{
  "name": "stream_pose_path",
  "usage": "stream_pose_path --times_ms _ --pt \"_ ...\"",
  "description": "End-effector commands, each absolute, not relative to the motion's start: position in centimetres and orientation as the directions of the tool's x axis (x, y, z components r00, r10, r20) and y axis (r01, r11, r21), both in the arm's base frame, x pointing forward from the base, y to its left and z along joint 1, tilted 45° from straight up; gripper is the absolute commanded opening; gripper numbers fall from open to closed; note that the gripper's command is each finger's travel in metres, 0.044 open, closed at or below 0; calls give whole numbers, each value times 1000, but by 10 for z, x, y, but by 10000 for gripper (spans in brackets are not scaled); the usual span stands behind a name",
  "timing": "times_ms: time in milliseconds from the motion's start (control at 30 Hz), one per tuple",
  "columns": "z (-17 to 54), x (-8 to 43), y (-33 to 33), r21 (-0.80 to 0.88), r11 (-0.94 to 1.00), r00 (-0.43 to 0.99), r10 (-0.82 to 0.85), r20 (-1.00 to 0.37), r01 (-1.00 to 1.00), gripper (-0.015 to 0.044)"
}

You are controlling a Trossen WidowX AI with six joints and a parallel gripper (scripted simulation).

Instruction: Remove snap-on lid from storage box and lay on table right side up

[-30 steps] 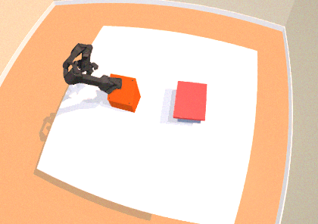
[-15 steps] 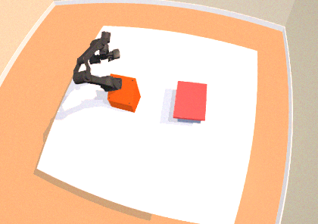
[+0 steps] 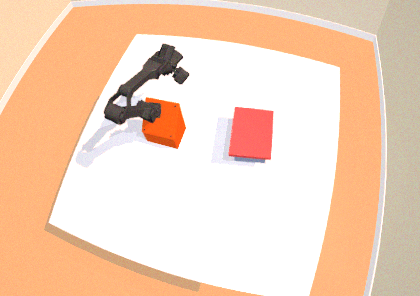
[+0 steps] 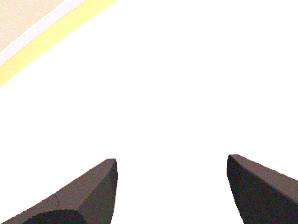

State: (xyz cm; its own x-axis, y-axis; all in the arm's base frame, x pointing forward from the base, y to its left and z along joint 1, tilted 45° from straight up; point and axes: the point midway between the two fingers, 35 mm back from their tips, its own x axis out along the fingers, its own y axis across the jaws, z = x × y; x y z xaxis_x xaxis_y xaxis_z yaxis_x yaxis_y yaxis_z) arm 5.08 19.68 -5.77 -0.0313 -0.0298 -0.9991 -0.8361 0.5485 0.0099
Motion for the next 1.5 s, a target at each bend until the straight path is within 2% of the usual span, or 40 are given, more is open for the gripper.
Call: stream_pose_path --times_ms 0,67,167,267,400,500,600,700,1233,1467 --pt "-54 118 190 -72 836 195 42 -980 -544 235" --pt "-50 148 181 -73 929 302 44 -952 -364 235" --pt "-46 168 172 -58 972 375 33 -926 -230 235" --pt "-34 206 147 12 998 517 -22 -856 62 235" --pt "-13 247 101 178 894 662 -159 -733 412 235" --pt "-5 257 83 245 829 693 -216 -688 502 235" --pt "13 271 42 408 648 730 -357 -584 643 235" --pt "21 274 23 485 554 730 -425 -534 677 235" --pt "20 274 22 485 553 730 -425 -535 677 235" --pt "-17 273 -12 483 553 728 -426 -536 679 235"
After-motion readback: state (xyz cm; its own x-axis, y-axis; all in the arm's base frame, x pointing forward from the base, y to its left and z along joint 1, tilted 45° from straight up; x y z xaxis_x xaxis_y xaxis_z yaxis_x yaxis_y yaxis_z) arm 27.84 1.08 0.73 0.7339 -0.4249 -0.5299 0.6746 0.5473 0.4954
